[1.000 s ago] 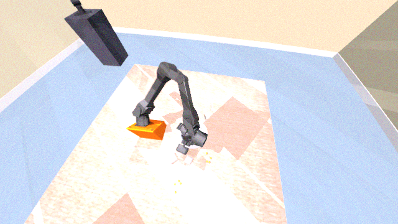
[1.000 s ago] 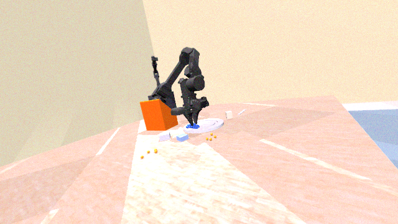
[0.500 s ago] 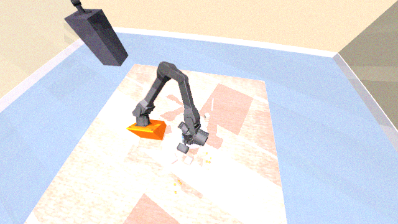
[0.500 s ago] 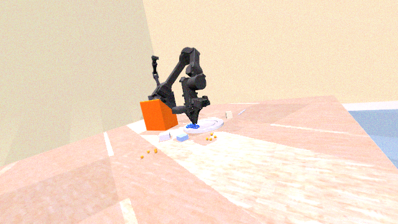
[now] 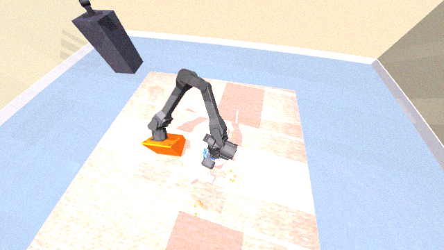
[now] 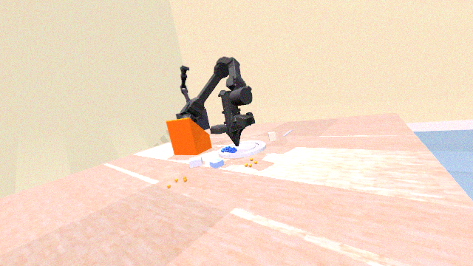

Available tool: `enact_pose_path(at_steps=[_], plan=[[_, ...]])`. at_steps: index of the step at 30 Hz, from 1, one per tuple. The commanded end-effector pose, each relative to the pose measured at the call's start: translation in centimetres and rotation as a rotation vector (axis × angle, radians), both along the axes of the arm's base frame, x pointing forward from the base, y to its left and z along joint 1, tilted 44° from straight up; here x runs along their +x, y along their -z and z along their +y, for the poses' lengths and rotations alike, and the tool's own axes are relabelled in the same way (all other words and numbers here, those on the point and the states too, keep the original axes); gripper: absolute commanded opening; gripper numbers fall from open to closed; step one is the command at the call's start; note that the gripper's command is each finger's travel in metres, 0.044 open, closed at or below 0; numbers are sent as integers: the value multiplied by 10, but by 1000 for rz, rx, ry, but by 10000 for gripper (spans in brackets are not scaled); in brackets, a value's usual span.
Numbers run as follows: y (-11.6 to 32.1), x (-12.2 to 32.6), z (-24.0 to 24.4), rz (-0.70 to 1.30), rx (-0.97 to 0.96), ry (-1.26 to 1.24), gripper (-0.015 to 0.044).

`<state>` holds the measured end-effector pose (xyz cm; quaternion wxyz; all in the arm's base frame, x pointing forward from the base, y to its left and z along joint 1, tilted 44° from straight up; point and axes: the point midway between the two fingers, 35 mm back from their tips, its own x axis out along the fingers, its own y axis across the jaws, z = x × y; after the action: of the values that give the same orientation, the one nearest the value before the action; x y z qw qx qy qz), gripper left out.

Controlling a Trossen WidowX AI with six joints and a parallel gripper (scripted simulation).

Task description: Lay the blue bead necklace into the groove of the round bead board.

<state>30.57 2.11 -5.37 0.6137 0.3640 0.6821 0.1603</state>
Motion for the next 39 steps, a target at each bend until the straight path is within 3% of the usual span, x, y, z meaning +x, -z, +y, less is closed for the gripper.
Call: enact_pose_path(at_steps=[1, 13, 30, 39], plan=[[-2, 3, 0, -3, 2, 4, 0], [7, 3, 8, -2, 3, 4, 0], [1, 6, 4, -16, 4, 7, 440], [-2, 6, 1, -3, 2, 4, 440]])
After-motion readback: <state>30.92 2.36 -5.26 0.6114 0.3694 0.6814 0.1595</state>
